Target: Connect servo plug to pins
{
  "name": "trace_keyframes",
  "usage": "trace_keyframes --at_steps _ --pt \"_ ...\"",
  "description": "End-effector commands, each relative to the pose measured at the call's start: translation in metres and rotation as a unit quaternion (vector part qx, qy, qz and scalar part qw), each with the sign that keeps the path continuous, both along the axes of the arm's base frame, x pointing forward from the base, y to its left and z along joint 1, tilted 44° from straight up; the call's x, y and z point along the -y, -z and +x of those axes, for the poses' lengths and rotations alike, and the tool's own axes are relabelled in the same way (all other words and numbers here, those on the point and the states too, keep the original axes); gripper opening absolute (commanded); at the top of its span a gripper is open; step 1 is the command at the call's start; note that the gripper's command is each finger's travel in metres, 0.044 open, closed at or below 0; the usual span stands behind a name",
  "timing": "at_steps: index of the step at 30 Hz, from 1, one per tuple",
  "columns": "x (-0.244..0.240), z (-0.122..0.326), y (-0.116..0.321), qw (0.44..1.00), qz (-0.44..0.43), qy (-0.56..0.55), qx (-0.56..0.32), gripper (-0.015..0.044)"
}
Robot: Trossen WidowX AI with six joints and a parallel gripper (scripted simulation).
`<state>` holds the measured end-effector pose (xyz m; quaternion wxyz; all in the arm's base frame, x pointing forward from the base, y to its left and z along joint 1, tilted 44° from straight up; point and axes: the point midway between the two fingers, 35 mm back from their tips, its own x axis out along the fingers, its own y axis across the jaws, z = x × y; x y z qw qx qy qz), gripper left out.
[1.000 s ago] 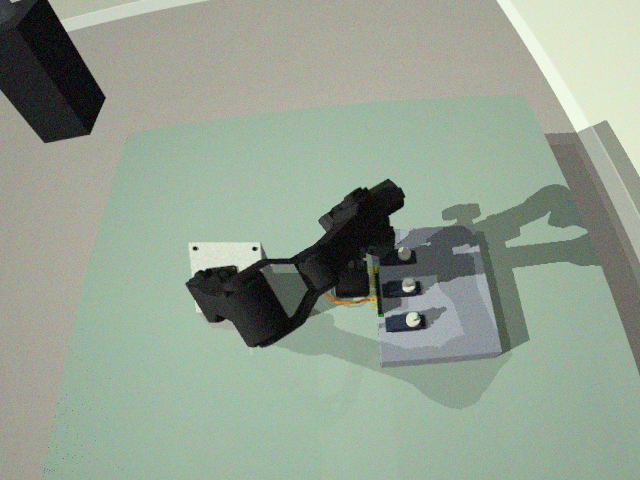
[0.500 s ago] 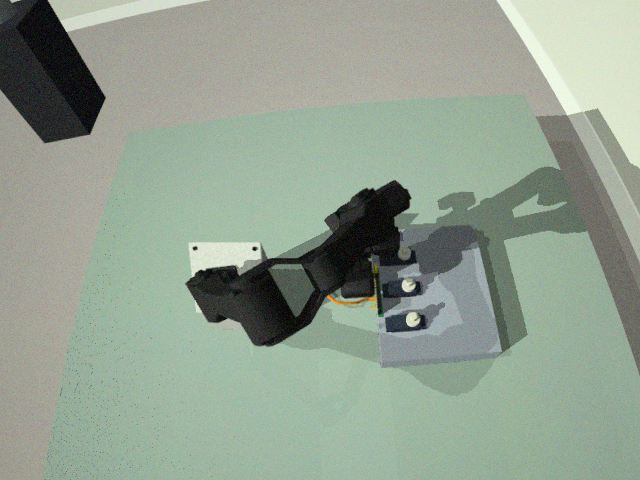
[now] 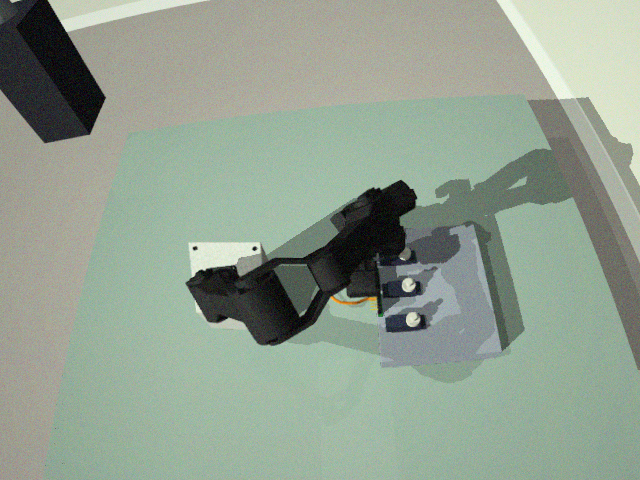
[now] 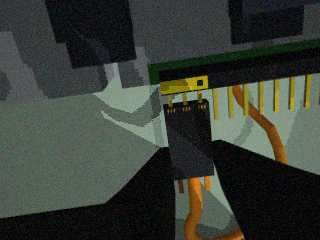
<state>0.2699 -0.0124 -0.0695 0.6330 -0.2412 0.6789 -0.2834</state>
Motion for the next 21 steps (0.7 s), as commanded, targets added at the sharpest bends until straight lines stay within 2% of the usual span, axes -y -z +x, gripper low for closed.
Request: trace_keyframes --at_steps 1,11,21 --pt "0.0002 0.0046 -0.0001 1.000 -0.001 -0.002 0.000 0.0000" --pt "0.0003 0.0103 -0.0006 1.000 -0.001 -0.002 0.000 0.0000" --pt "-0.0026 0.0046 -0.0026 1.000 0.000 -0.002 0.000 0.0262"
